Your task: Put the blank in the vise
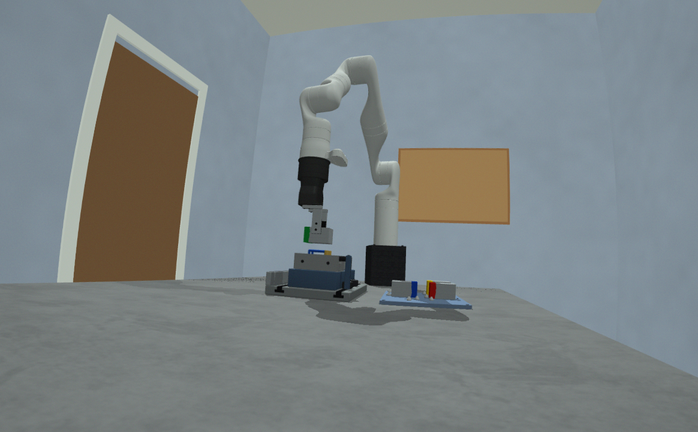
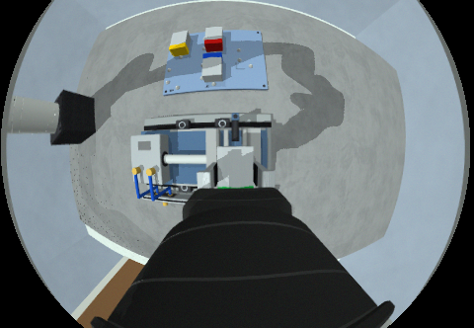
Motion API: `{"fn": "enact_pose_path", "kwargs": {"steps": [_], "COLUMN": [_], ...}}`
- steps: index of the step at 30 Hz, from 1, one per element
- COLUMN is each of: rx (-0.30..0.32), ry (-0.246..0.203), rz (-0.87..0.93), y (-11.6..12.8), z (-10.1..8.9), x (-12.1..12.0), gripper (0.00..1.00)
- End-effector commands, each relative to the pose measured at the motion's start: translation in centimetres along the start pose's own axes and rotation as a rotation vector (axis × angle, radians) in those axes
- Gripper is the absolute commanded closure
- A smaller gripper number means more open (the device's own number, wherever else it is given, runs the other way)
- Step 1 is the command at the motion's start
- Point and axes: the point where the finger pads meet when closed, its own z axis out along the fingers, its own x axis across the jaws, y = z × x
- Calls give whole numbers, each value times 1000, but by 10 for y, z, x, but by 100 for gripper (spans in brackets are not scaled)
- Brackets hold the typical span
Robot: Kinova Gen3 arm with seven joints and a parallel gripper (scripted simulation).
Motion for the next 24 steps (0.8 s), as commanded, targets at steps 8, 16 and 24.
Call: {"fn": "enact_pose_path", "kwargs": {"steps": [8,16,24], "rx": [0,-1,0], "ry": [-2,3,0], "rz": [0,0,0], "y": [-1,-1,-1], "z": [19,24,26], "x": [-1,0,-1], "gripper": [100,100,100]}}
